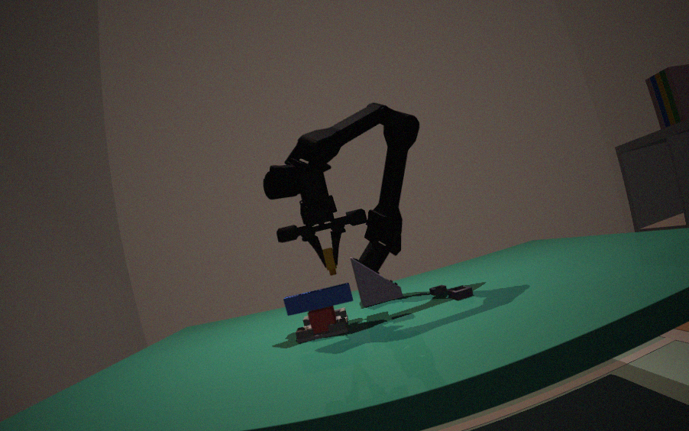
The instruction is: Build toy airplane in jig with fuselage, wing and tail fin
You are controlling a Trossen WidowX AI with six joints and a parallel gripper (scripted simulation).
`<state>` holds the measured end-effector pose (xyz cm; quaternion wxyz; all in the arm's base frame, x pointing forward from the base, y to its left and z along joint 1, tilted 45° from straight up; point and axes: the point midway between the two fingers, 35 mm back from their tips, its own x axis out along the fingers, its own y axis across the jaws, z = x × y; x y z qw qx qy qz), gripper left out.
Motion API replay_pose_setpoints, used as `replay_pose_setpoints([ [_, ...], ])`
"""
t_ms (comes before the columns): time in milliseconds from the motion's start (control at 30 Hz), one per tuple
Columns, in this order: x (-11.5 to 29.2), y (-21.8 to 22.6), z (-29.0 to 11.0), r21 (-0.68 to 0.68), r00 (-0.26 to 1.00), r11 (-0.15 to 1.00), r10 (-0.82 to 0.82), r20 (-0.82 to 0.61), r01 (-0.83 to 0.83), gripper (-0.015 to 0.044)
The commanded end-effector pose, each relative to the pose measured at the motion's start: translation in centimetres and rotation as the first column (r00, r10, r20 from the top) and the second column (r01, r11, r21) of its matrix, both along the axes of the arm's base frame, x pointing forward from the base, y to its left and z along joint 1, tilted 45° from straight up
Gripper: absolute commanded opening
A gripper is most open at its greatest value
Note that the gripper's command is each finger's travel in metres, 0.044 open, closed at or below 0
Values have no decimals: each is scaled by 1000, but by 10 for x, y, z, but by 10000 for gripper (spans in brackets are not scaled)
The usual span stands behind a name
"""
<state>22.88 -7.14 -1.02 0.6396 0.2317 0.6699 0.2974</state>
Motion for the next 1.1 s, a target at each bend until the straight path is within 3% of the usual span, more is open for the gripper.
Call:
replay_pose_setpoints([
  [0,-3,-6,-14,1,1000,1000,22,3,-22,0],
  [367,-10,-18,-42,8,998,999,52,19,-53,0],
  [467,-10,-18,-42,8,998,999,52,19,-53,67],
  [1067,-10,-18,-42,8,998,999,52,19,-53,67],
])
